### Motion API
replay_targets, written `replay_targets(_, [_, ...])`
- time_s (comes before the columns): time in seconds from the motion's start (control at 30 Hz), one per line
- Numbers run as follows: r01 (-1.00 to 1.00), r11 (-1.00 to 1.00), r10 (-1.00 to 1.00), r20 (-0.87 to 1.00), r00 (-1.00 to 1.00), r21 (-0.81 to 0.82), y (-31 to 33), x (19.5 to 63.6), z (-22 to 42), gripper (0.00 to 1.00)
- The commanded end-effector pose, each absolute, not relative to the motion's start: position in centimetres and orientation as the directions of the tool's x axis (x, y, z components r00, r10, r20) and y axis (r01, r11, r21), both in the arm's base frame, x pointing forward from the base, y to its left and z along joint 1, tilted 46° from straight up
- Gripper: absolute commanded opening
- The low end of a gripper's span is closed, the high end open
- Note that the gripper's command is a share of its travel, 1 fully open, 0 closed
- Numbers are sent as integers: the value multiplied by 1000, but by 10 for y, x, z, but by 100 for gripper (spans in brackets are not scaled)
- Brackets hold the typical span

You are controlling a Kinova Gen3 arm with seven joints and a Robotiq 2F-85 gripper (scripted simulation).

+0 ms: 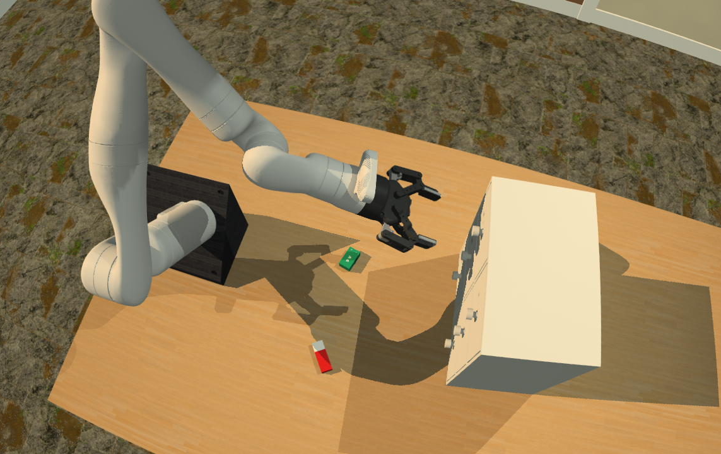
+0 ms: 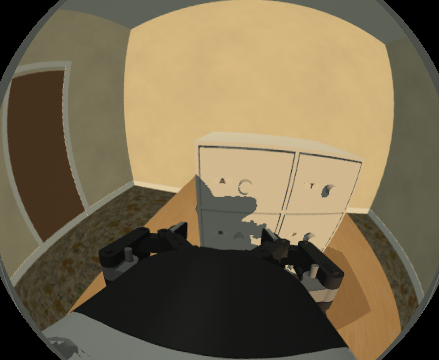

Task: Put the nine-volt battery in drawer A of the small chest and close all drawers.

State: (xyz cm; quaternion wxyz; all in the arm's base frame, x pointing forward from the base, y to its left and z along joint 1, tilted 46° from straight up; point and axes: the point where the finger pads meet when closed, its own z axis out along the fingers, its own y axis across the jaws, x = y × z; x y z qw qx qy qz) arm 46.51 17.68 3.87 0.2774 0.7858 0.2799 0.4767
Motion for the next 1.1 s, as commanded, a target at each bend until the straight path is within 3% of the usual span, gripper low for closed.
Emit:
replay_targets(0.0, [174,-682,712,590,380,711,173,466,37,100])
replay_targets(1.07, [173,-682,724,620,302,711,169,472,32,100])
